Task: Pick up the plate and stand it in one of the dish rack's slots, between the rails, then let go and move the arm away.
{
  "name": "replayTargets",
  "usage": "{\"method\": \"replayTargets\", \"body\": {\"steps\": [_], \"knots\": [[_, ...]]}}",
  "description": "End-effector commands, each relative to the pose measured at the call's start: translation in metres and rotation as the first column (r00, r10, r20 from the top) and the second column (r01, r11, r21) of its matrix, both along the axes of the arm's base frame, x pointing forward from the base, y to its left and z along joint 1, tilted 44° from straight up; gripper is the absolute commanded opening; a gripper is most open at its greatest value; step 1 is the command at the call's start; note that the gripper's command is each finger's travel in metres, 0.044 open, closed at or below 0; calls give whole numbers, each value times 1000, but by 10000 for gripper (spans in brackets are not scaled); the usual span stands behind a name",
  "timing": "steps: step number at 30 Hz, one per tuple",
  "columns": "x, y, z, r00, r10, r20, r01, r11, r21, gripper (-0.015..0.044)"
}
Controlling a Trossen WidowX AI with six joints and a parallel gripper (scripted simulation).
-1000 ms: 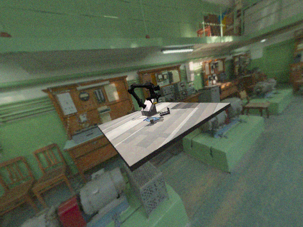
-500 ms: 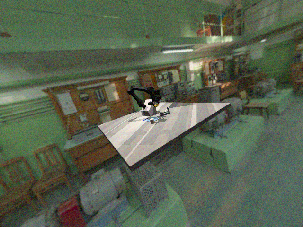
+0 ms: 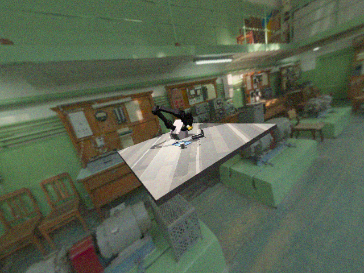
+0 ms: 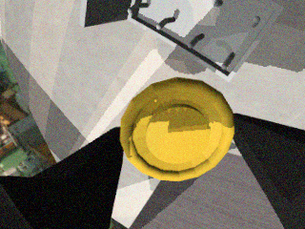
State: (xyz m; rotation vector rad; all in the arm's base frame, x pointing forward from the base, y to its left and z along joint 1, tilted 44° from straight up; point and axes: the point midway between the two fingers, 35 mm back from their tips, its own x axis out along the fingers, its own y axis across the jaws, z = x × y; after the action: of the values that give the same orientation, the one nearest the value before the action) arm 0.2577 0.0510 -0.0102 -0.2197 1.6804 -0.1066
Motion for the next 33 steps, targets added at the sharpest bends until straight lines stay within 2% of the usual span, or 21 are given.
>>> {"method": "replayTargets", "body": {"steps": [1, 9, 18, 26, 33], "knots": [[1, -2, -5, 998, 63, 3, -63, 995, 80, 0], [4, -4, -16, 978, 204, 48, -209, 953, 221, 0], [9, -8, -25, 921, 354, 164, -390, 859, 333, 0], [14, -12, -28, 829, 468, 306, -557, 744, 370, 0], [18, -16, -29, 711, 547, 441, -697, 629, 344, 0]]}}
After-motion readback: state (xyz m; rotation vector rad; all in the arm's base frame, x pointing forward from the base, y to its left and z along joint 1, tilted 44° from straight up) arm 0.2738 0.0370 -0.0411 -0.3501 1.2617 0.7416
